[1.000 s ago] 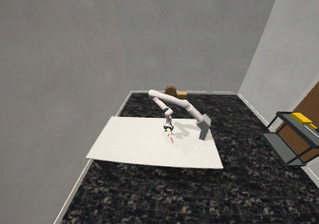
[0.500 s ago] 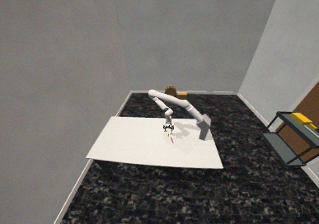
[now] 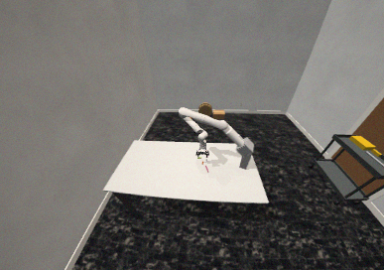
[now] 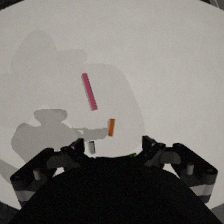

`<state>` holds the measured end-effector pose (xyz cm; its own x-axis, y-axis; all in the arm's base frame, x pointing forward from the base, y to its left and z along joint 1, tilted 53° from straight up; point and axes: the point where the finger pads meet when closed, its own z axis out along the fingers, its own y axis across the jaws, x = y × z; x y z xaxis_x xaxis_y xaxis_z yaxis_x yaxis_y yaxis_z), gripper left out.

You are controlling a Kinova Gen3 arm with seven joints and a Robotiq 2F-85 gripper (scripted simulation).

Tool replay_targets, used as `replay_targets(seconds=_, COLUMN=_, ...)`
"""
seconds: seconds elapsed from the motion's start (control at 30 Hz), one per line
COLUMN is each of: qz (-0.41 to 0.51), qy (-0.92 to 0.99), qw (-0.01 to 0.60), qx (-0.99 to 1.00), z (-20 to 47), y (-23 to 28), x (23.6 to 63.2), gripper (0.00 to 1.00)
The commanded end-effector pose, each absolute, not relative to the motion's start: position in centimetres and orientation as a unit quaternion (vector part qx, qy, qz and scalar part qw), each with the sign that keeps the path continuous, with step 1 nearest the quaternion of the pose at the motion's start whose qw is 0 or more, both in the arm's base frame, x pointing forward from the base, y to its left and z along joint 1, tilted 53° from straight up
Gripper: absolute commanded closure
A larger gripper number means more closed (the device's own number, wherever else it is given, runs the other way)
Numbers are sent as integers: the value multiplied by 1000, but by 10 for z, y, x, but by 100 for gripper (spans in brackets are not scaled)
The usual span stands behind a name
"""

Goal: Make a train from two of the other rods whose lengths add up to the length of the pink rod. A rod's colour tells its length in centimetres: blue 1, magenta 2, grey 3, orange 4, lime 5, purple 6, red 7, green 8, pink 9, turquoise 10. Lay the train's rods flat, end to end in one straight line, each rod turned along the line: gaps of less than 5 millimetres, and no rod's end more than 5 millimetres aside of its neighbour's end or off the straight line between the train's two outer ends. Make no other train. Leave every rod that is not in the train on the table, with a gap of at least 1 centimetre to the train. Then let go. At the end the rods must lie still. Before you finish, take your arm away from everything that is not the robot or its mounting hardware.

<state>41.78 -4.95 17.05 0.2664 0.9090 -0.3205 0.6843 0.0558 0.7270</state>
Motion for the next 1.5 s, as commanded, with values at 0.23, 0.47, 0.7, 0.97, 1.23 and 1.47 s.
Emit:
replay_targets(seconds=0.23, qz=93, qy=652, qw=434, qx=615, z=174, y=-57, x=421, gripper=0)
replay_targets(seconds=0.47, qz=56, qy=702, qw=441, qx=557, z=177, y=-63, x=424, gripper=0)
replay_targets(seconds=0.7, qz=14, qy=752, qw=444, qx=487, z=180, y=-70, x=427, gripper=0)
replay_targets(seconds=0.97, qz=-47, qy=812, qw=442, qx=379, z=185, y=-81, x=430, gripper=0)
replay_targets(seconds=1.23, qz=-92, qy=847, qw=435, qx=292, z=190, y=-89, x=431, gripper=0)
replay_targets(seconds=1.47, qz=-142, qy=874, qw=422, qx=194, z=194, y=-99, x=432, gripper=0)
